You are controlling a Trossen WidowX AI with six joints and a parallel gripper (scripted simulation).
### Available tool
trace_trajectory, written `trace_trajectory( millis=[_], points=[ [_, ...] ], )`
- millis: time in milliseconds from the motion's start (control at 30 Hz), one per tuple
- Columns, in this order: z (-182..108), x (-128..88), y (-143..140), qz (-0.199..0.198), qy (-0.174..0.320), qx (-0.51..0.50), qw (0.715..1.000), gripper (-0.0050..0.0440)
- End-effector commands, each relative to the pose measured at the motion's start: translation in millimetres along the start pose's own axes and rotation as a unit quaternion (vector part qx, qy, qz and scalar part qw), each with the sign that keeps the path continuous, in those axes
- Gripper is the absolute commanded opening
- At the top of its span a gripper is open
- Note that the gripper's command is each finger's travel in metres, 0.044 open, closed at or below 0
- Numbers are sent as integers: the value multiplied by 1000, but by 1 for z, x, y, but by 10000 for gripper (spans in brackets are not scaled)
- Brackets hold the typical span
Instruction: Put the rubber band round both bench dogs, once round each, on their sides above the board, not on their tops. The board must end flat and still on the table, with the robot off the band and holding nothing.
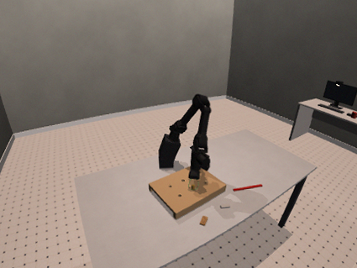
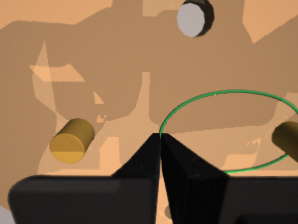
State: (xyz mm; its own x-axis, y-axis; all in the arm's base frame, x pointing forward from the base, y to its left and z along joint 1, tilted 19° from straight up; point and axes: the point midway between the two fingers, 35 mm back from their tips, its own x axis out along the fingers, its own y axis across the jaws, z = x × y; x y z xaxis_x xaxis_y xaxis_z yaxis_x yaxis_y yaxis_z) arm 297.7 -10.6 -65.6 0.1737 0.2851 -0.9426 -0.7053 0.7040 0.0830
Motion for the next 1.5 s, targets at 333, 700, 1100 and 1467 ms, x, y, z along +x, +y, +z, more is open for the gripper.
trace_trajectory(
  millis=[333, 700, 1100, 1467],
  points=[
    [4, -5, 13, -10, -5, -2, 1000, -50],
    [1, -2, 22, -5, -2, 0, 1000, -50],
    [3, 5, 17, 1, -3, -2, 1000, -50],
    [1, -9, 11, 105, 5, -5, 994, -50]
  ],
)
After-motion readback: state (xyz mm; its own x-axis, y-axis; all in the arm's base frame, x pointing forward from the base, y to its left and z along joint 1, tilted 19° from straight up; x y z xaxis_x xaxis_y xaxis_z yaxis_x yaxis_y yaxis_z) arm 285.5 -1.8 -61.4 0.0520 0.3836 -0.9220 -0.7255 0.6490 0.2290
